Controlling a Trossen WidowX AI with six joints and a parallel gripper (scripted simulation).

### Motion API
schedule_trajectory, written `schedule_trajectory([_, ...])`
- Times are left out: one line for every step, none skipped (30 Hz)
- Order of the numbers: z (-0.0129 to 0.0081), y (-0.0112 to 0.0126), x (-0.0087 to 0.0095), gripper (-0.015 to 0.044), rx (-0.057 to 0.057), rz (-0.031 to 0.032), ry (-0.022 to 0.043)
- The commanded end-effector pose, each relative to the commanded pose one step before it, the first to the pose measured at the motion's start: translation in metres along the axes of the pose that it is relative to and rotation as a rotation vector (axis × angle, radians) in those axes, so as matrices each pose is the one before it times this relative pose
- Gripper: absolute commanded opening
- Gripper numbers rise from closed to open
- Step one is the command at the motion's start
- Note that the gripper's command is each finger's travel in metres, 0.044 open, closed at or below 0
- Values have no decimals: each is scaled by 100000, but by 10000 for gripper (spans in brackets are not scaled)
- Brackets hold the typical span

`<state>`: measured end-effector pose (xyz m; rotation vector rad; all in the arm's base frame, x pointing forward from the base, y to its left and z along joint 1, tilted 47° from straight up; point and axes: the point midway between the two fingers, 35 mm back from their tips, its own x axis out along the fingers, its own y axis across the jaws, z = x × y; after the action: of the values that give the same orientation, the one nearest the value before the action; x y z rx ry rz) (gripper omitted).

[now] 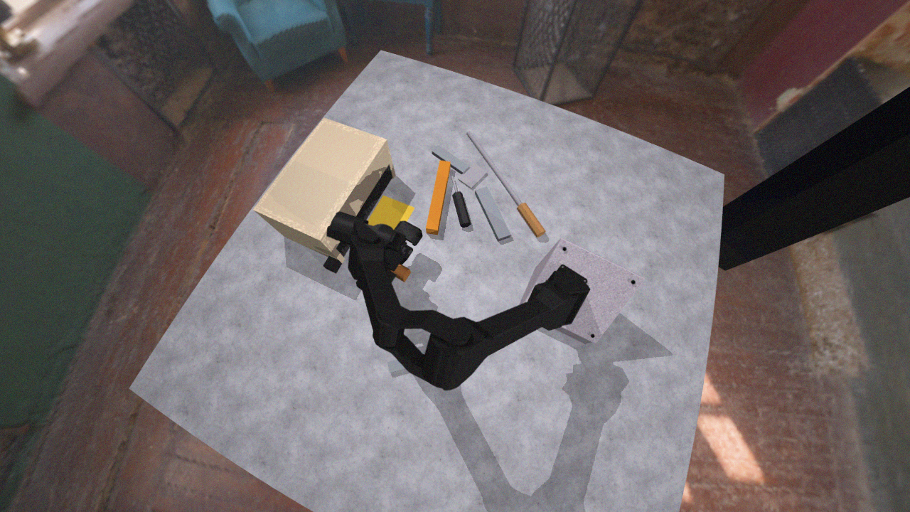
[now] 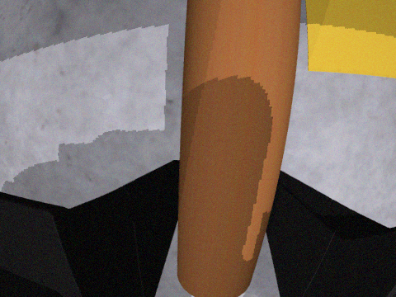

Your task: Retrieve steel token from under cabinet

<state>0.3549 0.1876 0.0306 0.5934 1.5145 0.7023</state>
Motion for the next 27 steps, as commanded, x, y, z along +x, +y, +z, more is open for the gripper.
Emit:
schedule_trajectory([-723, -12, 98, 0, 749, -225, 499])
schedule_trajectory([-95, 4, 1, 0, 4, 0, 4])
schedule_trajectory([-95, 4, 1, 0, 4, 0, 4])
schedule_trajectory([-95, 4, 1, 0, 4, 0, 4])
schedule_trajectory([-95, 4, 1, 0, 4, 0, 4])
schedule_trajectory([-95, 4, 1, 0, 4, 0, 4])
schedule_trajectory([-95, 4, 1, 0, 4, 0, 4])
schedule_trajectory([-95, 4, 1, 0, 4, 0, 4])
schedule_trajectory([-95, 4, 1, 0, 4, 0, 4])
schedule_trajectory([-100, 4, 1, 0, 5, 0, 4])
schedule_trajectory([-100, 4, 1, 0, 5, 0, 4])
schedule_trajectory([-100, 4, 1, 0, 5, 0, 4])
schedule_trajectory([-100, 4, 1, 0, 5, 0, 4])
schedule_trajectory([-100, 4, 1, 0, 5, 0, 4])
schedule_trajectory([-100, 4, 1, 0, 5, 0, 4])
schedule_trajectory([-100, 4, 1, 0, 5, 0, 4])
schedule_trajectory([-100, 4, 1, 0, 5, 0, 4])
schedule_trajectory([-100, 4, 1, 0, 5, 0, 4])
schedule_trajectory([-99, 4, 1, 0, 5, 0, 4])
schedule_trajectory([-99, 4, 1, 0, 5, 0, 4])
schedule_trajectory([-99, 4, 1, 0, 5, 0, 4])
schedule_trajectory([-99, 4, 1, 0, 5, 0, 4])
schedule_trajectory([-99, 4, 1, 0, 5, 0, 4])
schedule_trajectory([-99, 4, 1, 0, 5, 0, 4])
schedule_trajectory([-99, 4, 1, 0, 5, 0, 4])
schedule_trajectory([-99, 4, 1, 0, 5, 0, 4])
schedule_trajectory([-99, 4, 1, 0, 5, 0, 4])
